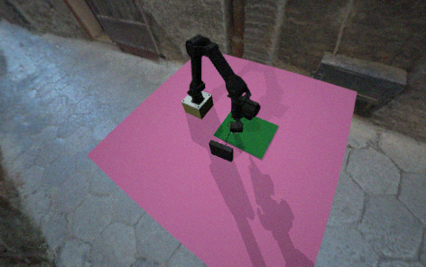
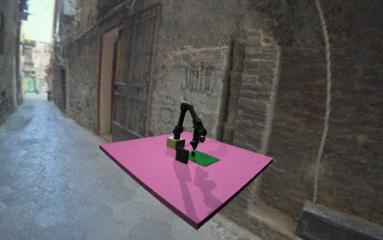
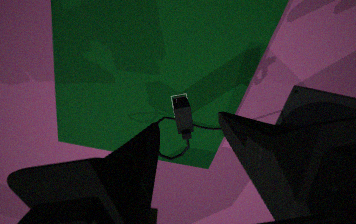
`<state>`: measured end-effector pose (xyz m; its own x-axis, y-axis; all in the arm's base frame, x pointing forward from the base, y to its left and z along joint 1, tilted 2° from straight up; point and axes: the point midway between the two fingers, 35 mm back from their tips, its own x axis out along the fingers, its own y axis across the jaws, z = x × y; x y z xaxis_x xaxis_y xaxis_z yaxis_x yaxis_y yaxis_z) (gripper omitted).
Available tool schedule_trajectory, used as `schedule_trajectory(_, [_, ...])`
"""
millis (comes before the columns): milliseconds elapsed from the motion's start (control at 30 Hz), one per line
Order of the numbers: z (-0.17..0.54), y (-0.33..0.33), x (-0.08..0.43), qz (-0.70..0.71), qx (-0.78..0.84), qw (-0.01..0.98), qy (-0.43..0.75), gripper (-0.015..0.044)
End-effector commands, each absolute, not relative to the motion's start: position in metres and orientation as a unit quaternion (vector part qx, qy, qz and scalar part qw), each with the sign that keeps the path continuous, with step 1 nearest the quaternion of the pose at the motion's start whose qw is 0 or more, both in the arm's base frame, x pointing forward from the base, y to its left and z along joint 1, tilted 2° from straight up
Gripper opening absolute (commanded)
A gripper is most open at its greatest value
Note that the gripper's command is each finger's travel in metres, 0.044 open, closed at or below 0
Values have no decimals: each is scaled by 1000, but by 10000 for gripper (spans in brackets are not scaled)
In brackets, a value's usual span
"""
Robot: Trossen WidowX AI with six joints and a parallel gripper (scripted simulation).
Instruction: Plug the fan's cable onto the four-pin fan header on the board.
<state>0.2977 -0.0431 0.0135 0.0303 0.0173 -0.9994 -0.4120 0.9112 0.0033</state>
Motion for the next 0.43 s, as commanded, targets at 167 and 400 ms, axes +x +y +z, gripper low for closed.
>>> schedule_trajectory(167, [22,-28,343,157,-143,700,682,260])
schedule_trajectory(400, [22,2,405,158,-143,702,680,260])
